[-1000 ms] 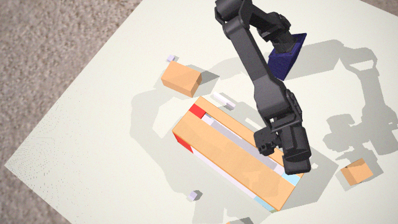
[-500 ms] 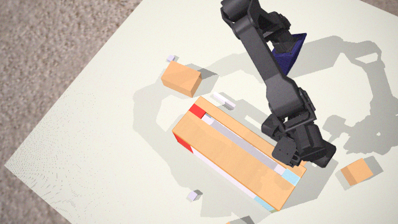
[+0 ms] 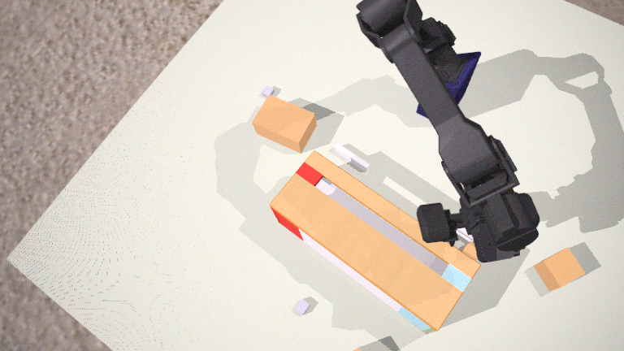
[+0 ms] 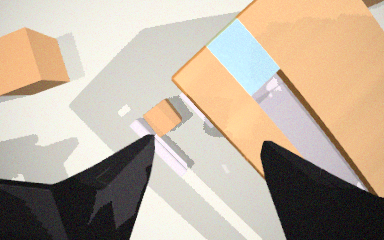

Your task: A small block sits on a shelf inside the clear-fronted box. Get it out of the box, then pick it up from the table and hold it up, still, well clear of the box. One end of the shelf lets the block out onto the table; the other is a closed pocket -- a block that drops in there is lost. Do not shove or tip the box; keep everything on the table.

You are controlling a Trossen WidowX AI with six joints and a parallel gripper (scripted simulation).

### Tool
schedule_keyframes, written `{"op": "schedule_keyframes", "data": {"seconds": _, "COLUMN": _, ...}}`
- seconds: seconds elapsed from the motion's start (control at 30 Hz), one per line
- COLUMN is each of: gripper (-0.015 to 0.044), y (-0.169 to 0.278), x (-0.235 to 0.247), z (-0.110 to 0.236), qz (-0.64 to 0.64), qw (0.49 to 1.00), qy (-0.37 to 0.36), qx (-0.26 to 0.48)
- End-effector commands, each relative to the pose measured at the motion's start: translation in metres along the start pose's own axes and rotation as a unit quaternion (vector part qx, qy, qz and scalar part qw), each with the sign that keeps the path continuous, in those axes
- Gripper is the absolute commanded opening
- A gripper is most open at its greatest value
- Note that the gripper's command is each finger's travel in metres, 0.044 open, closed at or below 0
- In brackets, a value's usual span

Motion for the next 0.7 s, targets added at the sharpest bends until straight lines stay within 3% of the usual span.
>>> {"op": "schedule_keyframes", "data": {"seconds": 0.0, "gripper": 0.0285, "y": 0.002, "x": 0.022, "z": -0.009, "qz": 0.457, "qw": 0.887, "qy": 0.048, "qx": 0.037}}
{"op": "schedule_keyframes", "data": {"seconds": 0.33, "gripper": 0.0285, "y": 0.000, "x": 0.031, "z": -0.007, "qz": 0.675, "qw": 0.732, "qy": 0.062, "qx": 0.062}}
{"op": "schedule_keyframes", "data": {"seconds": 0.67, "gripper": 0.0285, "y": -0.001, "x": 0.040, "z": -0.006, "qz": 0.843, "qw": 0.526, "qy": 0.065, "qx": 0.094}}
Point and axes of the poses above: the point midway between the two fingers, 35 mm back from their tips, its own z axis back along the fingers, its own x axis across the jaws, y = z × x, the point moved 2 cm from there along z, back along the fingers
